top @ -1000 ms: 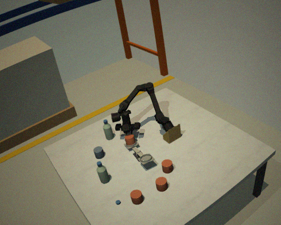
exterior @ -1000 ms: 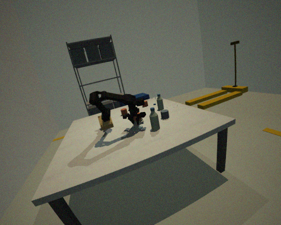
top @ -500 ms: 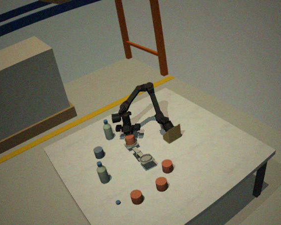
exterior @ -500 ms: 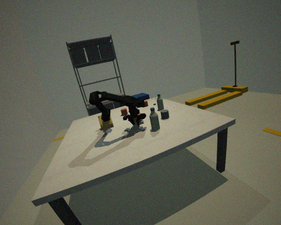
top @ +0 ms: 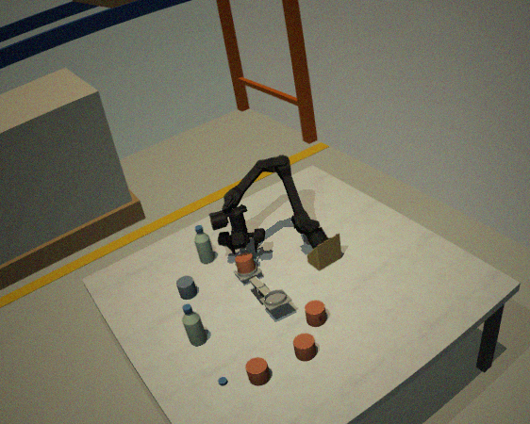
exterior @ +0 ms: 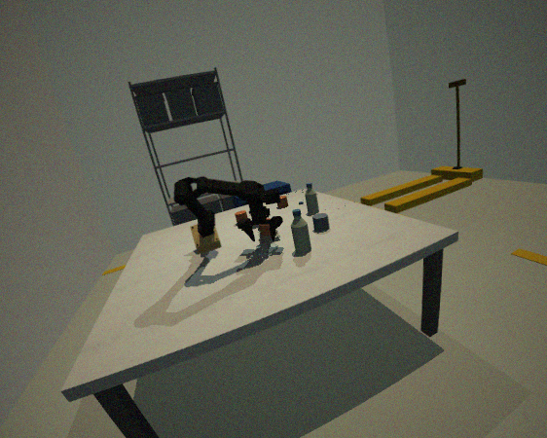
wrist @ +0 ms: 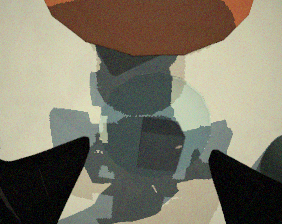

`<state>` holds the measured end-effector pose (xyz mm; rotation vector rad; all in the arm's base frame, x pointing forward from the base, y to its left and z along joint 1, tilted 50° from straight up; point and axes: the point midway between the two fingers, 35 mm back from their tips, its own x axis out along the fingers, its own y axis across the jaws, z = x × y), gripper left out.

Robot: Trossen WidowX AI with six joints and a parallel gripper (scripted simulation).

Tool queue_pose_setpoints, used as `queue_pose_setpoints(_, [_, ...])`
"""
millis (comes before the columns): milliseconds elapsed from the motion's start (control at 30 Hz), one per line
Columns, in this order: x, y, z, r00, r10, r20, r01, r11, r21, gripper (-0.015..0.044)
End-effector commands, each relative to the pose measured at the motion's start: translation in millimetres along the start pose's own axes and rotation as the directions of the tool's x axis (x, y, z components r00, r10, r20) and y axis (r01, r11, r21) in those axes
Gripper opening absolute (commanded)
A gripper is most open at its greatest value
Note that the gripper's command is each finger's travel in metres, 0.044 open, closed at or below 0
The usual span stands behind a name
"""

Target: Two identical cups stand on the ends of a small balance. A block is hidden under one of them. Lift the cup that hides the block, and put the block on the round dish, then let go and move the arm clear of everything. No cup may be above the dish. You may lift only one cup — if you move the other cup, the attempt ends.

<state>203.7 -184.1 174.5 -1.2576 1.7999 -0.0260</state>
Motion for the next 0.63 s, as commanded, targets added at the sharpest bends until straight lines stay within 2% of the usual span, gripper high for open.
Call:
queue_pose_setpoints(0, [-30.4, -2.8, -0.5, 1.0, -0.016, 0.001, 0.016, 1.0, 0.002, 0.044])
queue_pose_setpoints(167, [-36.8, -2.4, -0.7, 1.0, -0.016, 0.001, 0.016, 1.0, 0.0, 0.044])
queue_pose_setpoints(333, [-76.3, -1.2, 1.3, 1.0, -0.014, 0.009, 0.014, 1.0, -0.007, 0.044])
queue_pose_setpoints(600, [-78.1, -1.1, 1.3, 1.0, -0.014, 0.009, 0.014, 1.0, -0.007, 0.044])
